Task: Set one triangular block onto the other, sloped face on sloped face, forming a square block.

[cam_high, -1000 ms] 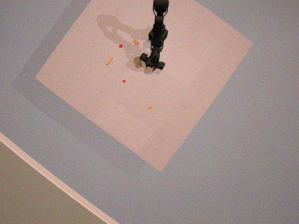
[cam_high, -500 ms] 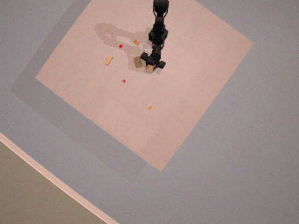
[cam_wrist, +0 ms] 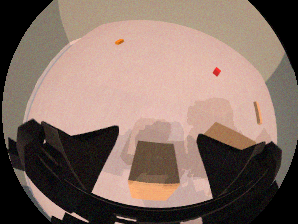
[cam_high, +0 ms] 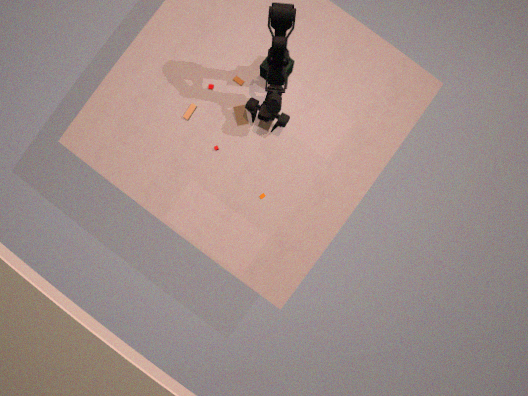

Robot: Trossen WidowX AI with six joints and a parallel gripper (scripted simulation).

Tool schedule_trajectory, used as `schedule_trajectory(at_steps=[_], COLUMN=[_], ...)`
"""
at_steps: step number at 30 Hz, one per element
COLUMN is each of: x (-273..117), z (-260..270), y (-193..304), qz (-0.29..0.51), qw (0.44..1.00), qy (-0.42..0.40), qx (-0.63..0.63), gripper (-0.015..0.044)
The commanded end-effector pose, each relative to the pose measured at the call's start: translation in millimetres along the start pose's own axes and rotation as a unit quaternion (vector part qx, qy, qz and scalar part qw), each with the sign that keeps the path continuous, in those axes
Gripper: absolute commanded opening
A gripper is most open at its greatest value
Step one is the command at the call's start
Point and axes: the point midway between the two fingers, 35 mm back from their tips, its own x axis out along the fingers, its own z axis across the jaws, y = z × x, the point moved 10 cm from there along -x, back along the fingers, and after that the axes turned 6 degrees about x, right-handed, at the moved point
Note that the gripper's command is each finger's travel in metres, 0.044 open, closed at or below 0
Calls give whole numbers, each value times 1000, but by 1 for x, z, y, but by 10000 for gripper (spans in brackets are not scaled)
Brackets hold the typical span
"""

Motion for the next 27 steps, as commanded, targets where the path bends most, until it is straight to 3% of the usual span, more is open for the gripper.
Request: schedule_trajectory(at_steps=[1, 6, 14, 24, 27], x=[0, -15, -78, -74, -84], z=[1, 6, 7, 8, 7], y=[-1, -24, -62, -58, -31], qz=[0, -1, -1, 3, 69], qw=[1000, 1000, 1000, 1000, 998], qy=[-2, -1, 0, -1, 2], qx=[-1, -1, 0, 0, 2], gripper=[440, 440, 440, 440, 440])
